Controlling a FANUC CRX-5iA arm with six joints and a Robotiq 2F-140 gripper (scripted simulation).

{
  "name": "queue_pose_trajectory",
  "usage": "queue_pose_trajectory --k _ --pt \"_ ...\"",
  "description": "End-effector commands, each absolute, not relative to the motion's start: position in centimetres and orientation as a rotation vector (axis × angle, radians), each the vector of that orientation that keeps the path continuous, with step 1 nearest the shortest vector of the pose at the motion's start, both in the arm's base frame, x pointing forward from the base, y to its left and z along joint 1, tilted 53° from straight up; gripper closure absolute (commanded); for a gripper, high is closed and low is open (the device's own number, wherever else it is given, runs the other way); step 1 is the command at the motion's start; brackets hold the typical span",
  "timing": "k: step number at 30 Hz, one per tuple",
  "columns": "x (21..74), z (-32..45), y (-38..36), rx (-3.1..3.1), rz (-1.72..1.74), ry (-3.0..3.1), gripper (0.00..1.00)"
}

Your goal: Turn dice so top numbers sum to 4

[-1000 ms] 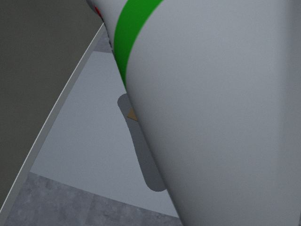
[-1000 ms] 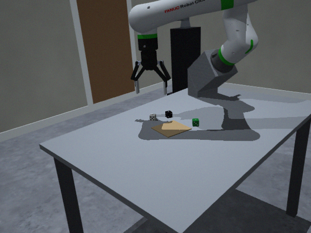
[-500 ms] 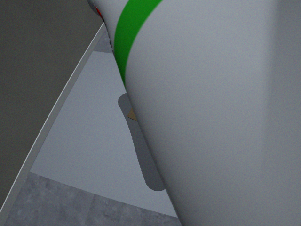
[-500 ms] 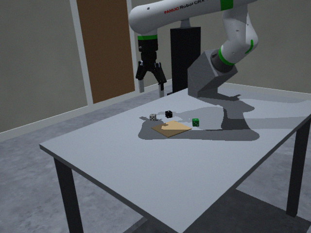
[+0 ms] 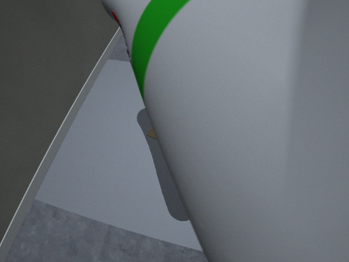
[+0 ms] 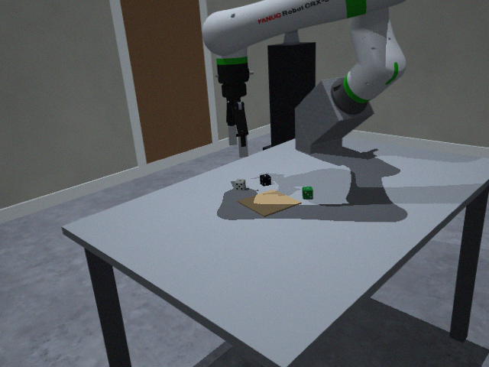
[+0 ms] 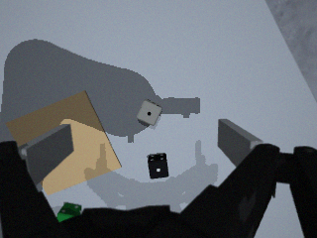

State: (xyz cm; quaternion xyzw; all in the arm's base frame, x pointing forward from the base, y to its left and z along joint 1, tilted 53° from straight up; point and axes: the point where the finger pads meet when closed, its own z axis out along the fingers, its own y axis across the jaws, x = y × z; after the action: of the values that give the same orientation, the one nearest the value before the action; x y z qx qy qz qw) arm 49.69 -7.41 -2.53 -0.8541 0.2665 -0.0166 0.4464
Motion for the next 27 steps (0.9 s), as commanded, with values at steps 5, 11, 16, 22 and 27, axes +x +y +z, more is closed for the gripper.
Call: queue_pose_trajectory --k 5,11,16,22,27 --pt "49.79 -2.71 -7.2 -1.996 0.137 0.983 0.0" --pt "49.85 -2.85 -7.04 -1.887 0.253 1.195 0.0" --pt "49.9 -2.94 -6.92 -1.798 0.336 1.34 0.0" --pt "49.96 -3.07 -6.77 -1.664 0.446 1.529 0.0" --pt "50.01 -3.19 -6.63 -1.53 0.542 1.688 0.0"
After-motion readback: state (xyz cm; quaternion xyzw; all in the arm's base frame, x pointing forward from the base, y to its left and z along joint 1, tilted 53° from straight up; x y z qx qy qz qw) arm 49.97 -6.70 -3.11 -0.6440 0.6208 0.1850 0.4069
